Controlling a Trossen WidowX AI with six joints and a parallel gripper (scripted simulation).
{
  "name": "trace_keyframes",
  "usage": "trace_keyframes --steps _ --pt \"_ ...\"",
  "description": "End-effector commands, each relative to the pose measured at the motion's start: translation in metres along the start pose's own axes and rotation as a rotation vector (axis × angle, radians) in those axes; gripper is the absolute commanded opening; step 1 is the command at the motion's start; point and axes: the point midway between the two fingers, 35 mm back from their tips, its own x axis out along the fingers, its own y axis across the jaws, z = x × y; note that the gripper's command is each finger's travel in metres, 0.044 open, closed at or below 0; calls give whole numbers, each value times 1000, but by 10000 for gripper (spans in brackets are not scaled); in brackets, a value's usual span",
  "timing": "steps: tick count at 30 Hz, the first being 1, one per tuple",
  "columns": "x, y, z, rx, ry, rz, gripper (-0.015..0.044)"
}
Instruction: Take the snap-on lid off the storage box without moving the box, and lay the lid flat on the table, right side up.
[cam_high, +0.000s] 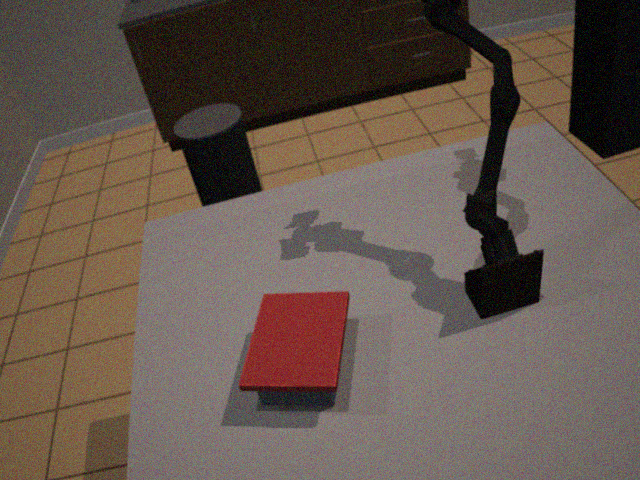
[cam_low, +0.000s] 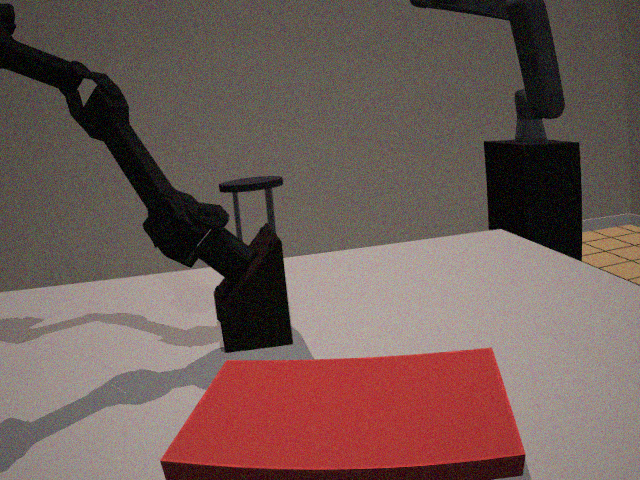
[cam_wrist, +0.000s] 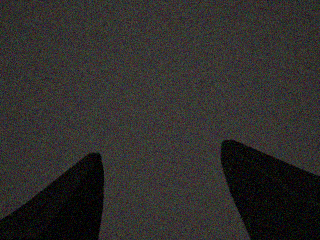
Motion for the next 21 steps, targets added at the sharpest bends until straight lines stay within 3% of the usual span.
trace_keyframes --steps 1,6,12,21 --pt "-13 -26 -43 87 71 -103 235" --pt "-31 -50 -98 265 152 -232 235" --pt "-40 -54 -116 278 164 -271 235" --pt "-72 -55 -196 399 306 -353 235"
